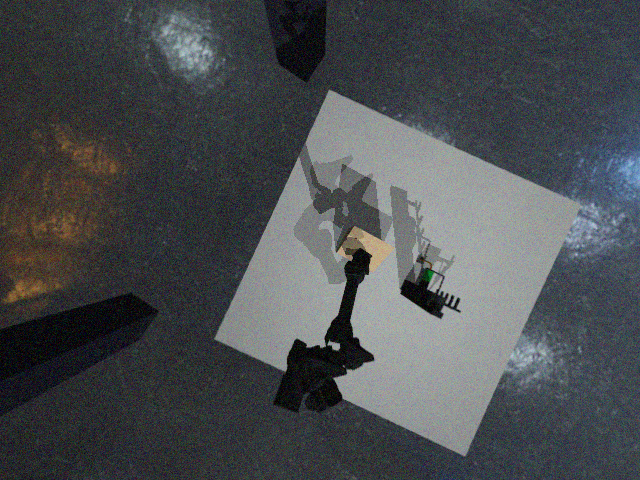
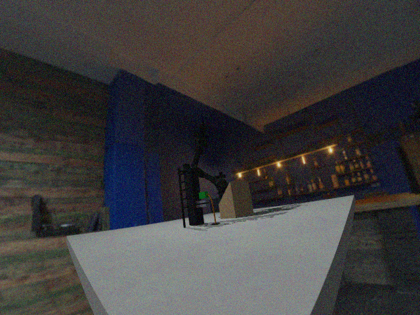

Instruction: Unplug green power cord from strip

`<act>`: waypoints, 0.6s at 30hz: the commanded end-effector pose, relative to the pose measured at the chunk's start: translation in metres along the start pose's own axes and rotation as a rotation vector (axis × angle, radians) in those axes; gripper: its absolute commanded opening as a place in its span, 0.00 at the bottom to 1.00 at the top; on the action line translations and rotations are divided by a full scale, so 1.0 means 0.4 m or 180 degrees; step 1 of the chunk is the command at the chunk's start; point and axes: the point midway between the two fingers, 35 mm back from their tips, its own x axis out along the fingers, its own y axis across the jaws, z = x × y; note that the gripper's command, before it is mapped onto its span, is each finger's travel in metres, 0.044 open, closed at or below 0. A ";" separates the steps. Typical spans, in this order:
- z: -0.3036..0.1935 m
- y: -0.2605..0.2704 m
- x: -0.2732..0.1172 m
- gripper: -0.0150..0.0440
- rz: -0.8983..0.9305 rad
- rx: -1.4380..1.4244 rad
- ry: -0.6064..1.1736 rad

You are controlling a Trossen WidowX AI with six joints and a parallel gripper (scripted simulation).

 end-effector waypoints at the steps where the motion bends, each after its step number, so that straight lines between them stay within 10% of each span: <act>1: -0.001 -0.002 0.003 0.89 -0.0008 -0.0015 -0.0003; 9: -0.105 -0.088 0.129 0.53 -0.0444 -0.0958 0.0058; 18: -0.216 -0.296 0.302 0.53 -0.1198 -0.1980 0.0332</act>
